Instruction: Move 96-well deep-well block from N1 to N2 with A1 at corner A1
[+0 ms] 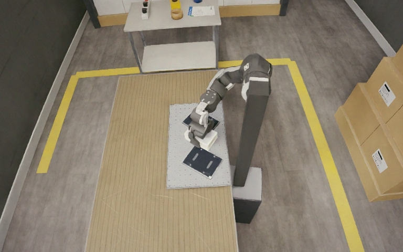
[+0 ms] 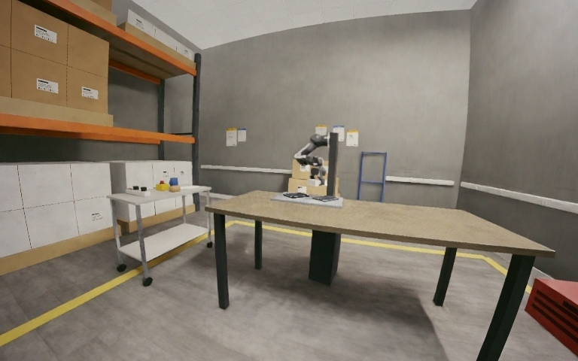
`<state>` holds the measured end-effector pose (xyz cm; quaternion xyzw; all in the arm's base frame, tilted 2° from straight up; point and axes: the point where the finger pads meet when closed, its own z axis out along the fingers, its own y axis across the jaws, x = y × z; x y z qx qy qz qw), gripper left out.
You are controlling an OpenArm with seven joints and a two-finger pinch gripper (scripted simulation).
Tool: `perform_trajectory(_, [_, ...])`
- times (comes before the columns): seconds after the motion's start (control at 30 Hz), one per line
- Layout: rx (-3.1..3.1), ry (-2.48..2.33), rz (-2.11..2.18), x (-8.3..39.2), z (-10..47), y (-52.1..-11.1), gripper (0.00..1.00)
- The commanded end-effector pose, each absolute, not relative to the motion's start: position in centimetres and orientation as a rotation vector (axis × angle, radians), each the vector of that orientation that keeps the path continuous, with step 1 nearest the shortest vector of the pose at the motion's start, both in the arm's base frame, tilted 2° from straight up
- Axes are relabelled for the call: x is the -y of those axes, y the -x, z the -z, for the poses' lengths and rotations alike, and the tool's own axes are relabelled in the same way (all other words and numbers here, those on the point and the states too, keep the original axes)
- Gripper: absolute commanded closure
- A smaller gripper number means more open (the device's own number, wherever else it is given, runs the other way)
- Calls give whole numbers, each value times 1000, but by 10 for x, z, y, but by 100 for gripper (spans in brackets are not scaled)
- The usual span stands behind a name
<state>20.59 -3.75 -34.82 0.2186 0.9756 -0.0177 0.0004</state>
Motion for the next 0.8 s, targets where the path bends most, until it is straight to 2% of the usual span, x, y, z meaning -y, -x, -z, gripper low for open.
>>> perform_trajectory(0.0, [-3062,-680,50,34,346,-206,100])
perform_trajectory(0.23, [-3062,-680,50,34,346,-206,100])
perform_trajectory(0.4, [-3062,-680,50,-5,348,-200,100])
perform_trajectory(0.77, [-3062,-680,50,-5,348,-200,100])
